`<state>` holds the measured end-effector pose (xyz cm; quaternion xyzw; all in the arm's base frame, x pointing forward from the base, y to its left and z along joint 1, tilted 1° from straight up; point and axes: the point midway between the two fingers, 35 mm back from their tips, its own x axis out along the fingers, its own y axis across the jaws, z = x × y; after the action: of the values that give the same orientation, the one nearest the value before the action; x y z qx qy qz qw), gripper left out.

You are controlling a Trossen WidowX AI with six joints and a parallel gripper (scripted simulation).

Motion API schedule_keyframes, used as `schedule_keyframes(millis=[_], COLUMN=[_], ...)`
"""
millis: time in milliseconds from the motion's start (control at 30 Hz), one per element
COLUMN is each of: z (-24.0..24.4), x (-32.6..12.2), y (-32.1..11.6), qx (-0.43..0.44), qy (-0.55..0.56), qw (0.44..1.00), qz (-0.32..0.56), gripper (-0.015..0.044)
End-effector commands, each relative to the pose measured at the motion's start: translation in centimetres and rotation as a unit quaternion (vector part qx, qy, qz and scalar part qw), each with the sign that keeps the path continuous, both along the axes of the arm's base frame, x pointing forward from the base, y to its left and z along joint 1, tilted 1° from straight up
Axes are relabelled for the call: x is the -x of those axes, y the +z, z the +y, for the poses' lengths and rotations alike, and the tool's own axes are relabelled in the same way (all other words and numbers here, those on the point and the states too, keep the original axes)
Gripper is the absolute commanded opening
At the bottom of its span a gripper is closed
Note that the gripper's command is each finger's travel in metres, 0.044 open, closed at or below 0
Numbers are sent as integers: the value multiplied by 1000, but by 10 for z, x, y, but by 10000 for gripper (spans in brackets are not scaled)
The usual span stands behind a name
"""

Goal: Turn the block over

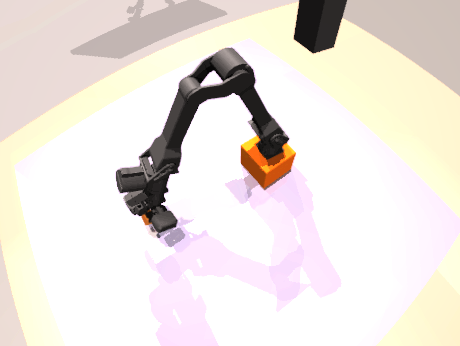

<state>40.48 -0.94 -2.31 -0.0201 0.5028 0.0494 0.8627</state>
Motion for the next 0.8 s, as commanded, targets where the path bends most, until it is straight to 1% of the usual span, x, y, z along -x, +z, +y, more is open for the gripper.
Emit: schedule_keyframes(millis=[0, 400, 767], z=[0, 0, 0], x=[4, -7, -6], y=[-1, -22, -33], qx=[-3, -12, -21], qy=[1, -3, -4], qw=[1000, 996, 984], qz=[-14, -94, -176], gripper=[0, 0, 0])
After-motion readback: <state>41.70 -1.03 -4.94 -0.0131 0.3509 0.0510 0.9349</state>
